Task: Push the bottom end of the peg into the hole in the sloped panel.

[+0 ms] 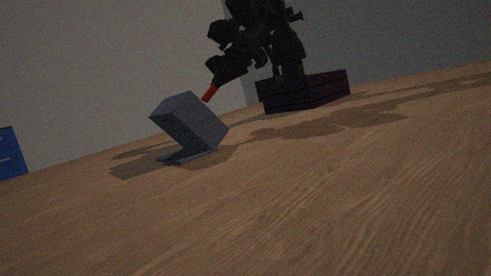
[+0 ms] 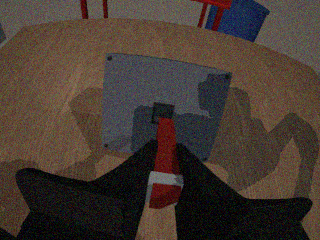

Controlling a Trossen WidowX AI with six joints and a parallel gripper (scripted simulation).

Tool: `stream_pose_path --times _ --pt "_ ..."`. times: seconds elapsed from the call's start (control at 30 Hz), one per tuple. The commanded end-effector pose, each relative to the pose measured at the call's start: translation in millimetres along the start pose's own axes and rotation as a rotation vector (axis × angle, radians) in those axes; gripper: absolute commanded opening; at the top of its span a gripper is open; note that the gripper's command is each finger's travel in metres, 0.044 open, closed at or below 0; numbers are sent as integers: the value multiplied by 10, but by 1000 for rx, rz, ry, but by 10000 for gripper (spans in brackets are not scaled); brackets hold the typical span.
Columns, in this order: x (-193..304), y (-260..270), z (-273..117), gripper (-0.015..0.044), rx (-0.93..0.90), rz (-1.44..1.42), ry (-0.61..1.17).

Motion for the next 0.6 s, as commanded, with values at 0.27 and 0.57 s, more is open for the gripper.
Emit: stream_pose_path --times 0.27,0.57 --pt "21 10 85 0 -7 -8 -4" --pt "28 6 210 0 -7 -8 -5"
Point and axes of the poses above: the point midway between the two fingers, 35 mm back from their tips, its own z axis out along the fingers, its own y axis across the jaws, x = y × z, the point moved 4 cm from there along -z, back along the fingers, and after that the axes turned 10 degrees about -z, right-handed, at the moved point
